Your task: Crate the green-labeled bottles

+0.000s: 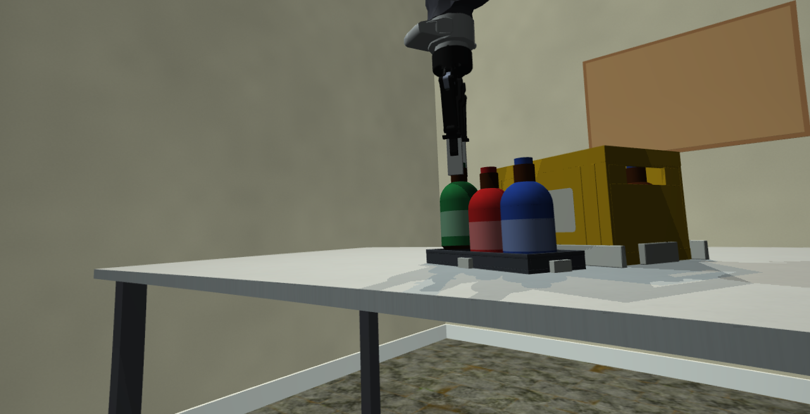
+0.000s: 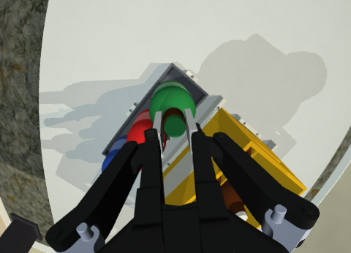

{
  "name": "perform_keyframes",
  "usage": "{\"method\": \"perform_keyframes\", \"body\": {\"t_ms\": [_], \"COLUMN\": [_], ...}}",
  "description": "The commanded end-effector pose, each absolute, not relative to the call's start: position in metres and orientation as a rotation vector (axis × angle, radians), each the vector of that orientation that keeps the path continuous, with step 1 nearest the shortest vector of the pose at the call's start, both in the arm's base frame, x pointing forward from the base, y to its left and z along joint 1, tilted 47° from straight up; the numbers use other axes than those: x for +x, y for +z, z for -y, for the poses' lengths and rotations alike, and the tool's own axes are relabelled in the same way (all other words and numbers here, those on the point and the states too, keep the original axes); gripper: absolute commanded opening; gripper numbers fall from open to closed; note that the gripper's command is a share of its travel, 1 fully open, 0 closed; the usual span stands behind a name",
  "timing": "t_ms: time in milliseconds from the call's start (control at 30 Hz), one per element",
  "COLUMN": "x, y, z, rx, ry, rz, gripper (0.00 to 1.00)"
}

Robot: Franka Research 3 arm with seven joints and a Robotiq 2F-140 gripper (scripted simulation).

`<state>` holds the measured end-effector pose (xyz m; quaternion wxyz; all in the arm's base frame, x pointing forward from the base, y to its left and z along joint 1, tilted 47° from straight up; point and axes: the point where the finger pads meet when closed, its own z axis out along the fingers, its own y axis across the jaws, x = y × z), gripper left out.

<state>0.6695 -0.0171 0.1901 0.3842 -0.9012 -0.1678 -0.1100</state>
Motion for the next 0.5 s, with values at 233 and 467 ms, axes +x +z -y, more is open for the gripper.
{"method": "perform_keyframes", "body": {"t_ms": [233, 467], "x": [0.6700, 0.6699], "y": [0.1982, 0.1990], "z": [0.0316, 0.0325], "rx": [-2.309, -2.309], "ry": [-0.287, -0.287], "rz": [0.419, 0.419], "gripper": [0.00, 0.00]}}
